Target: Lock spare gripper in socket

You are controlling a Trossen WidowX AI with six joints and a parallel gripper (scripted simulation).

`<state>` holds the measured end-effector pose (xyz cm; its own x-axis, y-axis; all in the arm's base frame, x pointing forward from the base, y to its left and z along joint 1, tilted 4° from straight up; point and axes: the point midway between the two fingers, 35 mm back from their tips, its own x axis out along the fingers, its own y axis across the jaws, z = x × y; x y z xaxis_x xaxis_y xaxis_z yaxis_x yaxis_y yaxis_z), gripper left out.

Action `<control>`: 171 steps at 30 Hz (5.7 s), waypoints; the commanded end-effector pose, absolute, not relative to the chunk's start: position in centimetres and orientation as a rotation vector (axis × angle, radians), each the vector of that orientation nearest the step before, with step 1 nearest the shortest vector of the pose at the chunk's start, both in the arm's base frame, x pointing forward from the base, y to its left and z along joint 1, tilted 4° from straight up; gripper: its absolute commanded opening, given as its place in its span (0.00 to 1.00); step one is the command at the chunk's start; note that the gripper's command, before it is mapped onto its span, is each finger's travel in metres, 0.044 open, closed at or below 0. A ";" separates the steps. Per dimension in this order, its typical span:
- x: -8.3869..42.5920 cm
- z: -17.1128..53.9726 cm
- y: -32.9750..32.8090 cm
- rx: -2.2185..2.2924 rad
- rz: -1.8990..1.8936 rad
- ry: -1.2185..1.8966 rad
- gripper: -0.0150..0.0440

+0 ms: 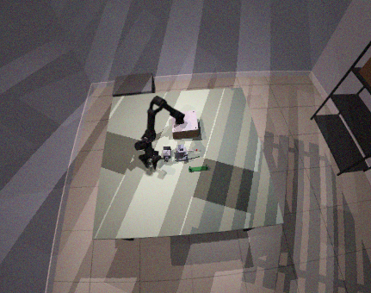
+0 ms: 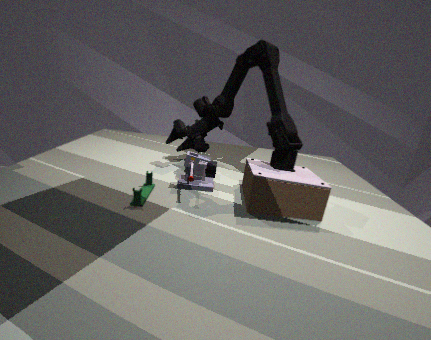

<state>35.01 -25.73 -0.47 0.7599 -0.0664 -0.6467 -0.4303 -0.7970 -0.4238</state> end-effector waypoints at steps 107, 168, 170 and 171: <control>27.5 -3.0 7.6 -1.280 1.227 1.240 0.45; 27.9 -1.8 10.6 -1.147 1.269 1.140 0.25; 28.0 -1.8 10.8 -1.147 1.269 1.141 0.25; 28.0 -1.8 10.8 -1.147 1.269 1.141 0.25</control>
<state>27.87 10.52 -1.81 -0.0123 0.0893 -0.9959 -0.9997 -0.0211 0.0104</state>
